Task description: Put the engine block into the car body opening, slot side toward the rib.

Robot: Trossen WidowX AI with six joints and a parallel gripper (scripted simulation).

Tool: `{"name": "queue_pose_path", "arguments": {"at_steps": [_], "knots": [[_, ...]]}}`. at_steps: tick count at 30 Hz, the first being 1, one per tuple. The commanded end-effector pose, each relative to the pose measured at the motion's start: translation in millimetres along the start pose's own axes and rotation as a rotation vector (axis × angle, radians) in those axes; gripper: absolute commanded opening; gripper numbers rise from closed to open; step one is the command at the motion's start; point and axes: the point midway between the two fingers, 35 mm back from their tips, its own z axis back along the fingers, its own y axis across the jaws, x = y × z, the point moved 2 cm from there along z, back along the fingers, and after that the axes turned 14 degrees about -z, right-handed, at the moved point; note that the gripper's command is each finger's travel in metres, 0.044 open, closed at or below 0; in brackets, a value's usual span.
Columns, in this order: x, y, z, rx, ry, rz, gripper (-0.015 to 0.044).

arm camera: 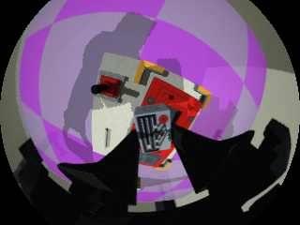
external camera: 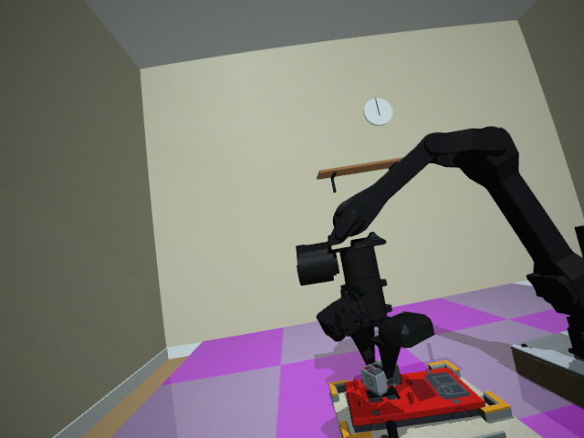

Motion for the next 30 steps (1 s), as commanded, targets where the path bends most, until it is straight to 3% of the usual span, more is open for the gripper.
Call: {"name": "queue_pose_path", "arguments": {"at_steps": [1, 15, 21, 30], "knots": [[-3.4, -7.5, -3.9, 0.002, 0.001, -0.125, 0.0000], [-13.1, -36.4, -15.0, -0.001, 0.001, -0.553, 0.0000], [-13.1, -36.4, -14.9, -0.002, 0.001, -0.601, 0.0157], [-13.2, -36.4, -15.1, -0.002, 0.001, -0.595, 0.0160]]}}
